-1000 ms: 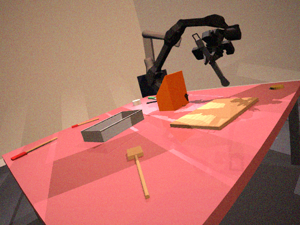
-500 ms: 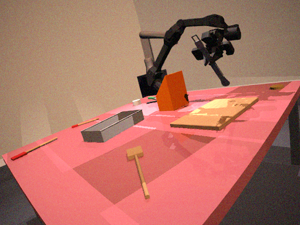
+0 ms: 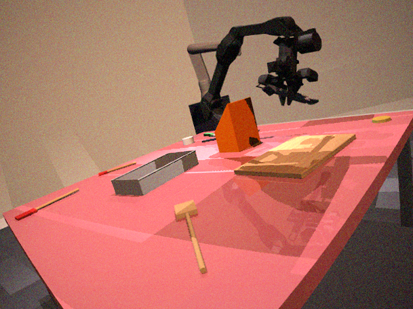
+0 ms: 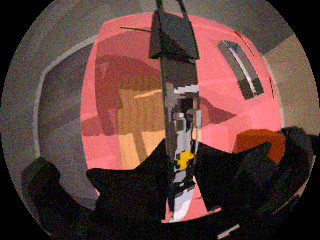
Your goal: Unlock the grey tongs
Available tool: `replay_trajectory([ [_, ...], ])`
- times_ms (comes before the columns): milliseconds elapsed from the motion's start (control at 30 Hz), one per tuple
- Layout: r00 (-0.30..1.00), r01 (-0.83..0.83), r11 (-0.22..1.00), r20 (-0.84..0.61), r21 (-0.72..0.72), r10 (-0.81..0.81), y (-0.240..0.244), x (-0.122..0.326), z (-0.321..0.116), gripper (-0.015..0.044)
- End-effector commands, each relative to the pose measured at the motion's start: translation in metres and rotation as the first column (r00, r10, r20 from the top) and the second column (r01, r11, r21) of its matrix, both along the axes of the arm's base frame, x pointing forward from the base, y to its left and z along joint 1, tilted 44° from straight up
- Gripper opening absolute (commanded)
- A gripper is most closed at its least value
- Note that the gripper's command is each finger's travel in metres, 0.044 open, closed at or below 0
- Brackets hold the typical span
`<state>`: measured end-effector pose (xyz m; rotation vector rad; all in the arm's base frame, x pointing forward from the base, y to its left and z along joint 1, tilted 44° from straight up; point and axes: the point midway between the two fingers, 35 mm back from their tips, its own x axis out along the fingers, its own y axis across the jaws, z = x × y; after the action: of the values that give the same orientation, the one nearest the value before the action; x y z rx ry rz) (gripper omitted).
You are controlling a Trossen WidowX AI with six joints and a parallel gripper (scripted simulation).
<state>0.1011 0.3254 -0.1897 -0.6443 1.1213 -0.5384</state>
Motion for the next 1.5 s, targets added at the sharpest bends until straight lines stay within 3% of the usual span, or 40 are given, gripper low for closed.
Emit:
replay_trajectory([
  [0,0.988,0.113,0.993,-0.108,0.034,-0.109,0.002,0.004,-0.002,-0.015],
  [233,0.935,0.266,0.962,-0.257,0.056,-0.243,0.002,0.008,-0.006,-0.015],
  [1467,0.936,0.263,0.962,-0.261,0.072,-0.236,-0.023,0.01,-0.04,-0.015],
])
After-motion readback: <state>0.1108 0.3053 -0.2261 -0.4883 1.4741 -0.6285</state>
